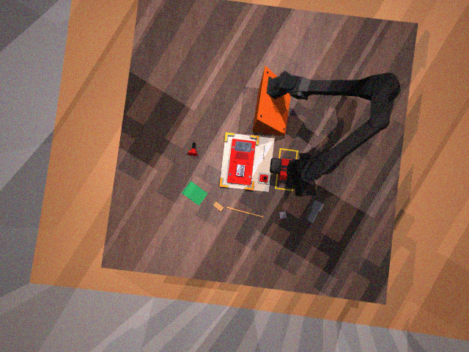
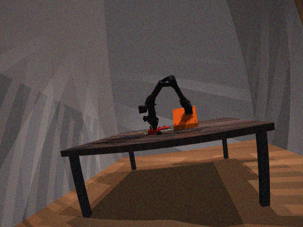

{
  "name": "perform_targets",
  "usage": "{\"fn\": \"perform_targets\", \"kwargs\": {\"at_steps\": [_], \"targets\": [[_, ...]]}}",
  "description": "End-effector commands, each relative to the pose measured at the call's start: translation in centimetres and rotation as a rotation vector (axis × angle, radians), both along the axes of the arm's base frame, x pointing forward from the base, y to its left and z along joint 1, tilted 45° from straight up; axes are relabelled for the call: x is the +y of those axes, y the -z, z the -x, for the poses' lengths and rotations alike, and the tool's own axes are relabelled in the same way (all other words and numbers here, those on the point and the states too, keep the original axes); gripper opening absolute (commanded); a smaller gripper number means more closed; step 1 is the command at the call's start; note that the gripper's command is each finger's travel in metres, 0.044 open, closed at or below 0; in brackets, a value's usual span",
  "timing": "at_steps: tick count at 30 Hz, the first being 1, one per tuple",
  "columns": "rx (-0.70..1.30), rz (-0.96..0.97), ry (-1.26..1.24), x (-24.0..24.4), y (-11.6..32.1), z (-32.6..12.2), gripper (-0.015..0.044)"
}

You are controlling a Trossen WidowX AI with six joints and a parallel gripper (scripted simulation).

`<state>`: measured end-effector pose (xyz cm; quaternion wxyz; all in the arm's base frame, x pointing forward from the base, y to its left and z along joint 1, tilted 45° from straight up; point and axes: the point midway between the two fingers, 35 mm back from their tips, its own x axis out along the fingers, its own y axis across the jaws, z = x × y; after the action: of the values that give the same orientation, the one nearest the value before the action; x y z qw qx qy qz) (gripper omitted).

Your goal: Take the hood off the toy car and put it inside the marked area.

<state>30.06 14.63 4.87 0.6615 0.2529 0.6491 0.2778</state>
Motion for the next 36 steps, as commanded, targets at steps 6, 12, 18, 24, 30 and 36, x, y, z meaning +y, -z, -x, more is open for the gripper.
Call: {"fn": "perform_targets", "kwargs": {"at_steps": [6,12,18,24,30,36], "targets": [[-0.023,-0.009,0.004,-3.9,-4.5,-0.4,0.0440],[-0.023,-0.009,0.004,-3.9,-4.5,-0.4,0.0440],[-0.023,-0.009,0.004,-3.9,-4.5,-0.4,0.0440],[-0.023,-0.009,0.004,-3.9,-4.5,-0.4,0.0440],[-0.023,-0.009,0.004,-3.9,-4.5,-0.4,0.0440],[-0.023,-0.009,0.004,-3.9,-4.5,-0.4,0.0440]]}}
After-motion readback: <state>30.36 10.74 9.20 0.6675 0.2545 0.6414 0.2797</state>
